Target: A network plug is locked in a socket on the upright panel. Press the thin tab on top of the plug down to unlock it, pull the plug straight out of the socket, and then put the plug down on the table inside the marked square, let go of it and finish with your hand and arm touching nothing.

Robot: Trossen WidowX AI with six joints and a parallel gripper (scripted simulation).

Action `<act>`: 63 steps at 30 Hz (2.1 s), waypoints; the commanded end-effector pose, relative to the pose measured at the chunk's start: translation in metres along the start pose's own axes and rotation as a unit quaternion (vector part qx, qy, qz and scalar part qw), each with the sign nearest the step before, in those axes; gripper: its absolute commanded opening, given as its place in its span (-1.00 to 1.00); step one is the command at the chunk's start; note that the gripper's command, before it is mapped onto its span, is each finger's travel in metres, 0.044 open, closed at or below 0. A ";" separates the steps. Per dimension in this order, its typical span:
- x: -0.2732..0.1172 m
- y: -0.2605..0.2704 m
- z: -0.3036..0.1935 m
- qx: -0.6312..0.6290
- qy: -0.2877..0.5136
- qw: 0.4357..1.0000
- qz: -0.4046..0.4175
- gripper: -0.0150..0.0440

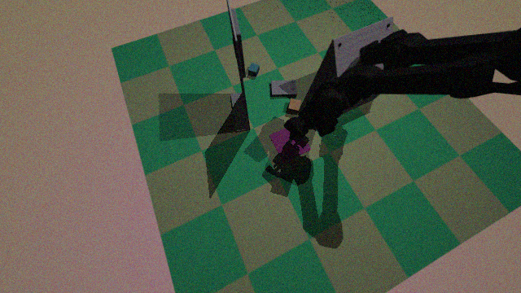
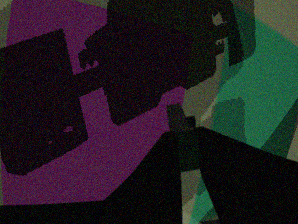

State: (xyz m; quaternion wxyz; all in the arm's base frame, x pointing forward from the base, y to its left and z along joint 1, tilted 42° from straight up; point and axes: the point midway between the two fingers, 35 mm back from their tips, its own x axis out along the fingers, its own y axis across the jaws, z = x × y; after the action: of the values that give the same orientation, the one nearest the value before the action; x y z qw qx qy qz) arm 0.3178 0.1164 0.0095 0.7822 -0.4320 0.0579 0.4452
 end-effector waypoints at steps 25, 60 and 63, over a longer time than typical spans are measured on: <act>0.022 0.017 0.000 0.004 0.000 1.000 0.000 -0.49; 0.030 0.024 0.002 0.001 -0.001 1.000 -0.001 0.04; 0.030 0.024 0.002 0.001 -0.001 1.000 -0.001 0.04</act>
State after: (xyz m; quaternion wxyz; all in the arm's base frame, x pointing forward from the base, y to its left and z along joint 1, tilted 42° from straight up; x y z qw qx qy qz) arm 0.3171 0.1428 -0.0184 0.7832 -0.4304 0.0574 0.4450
